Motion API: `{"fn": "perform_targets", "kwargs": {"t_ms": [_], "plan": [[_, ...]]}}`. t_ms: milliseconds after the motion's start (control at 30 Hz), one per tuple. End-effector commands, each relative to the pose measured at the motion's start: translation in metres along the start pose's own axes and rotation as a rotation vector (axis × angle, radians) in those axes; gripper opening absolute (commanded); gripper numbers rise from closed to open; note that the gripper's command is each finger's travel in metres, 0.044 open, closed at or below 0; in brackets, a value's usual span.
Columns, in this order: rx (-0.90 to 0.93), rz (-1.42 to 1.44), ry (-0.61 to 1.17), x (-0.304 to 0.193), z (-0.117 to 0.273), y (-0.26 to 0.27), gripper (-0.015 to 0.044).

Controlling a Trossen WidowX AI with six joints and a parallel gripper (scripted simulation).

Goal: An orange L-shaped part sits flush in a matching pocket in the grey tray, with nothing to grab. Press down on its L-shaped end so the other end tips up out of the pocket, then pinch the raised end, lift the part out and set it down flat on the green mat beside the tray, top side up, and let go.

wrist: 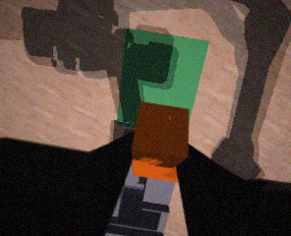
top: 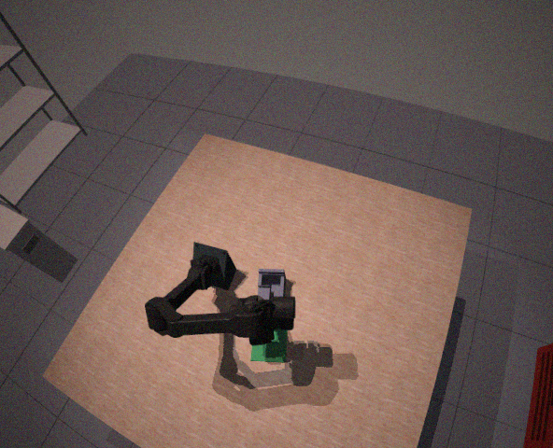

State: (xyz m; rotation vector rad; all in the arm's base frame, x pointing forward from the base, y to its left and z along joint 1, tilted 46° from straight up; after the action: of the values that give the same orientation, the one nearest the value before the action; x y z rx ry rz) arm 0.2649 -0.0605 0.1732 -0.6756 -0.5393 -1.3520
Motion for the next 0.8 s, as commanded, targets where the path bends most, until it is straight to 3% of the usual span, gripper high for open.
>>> {"fn": "perform_targets", "kwargs": {"t_ms": [0,167,767], "plan": [[0.008,0.0,-0.005,0.018,0.002,0.0,0.0],[0.008,-0.001,-0.006,0.038,0.002,-0.001,0.0],[0.008,-0.002,-0.007,0.038,-0.018,0.0,0.0]]}}
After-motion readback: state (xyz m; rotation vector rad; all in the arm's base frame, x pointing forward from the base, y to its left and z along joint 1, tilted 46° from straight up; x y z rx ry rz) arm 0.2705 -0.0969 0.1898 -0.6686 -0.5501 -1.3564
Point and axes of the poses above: the point midway between the two fingers, 35 mm back from their tips, its own z axis back along the fingers, its own y axis across the jaws, x = y × z, the point moved 1 cm from there along z, back along the fingers, and after that the axes turned 3 degrees about -z, right-handed, at the moved point
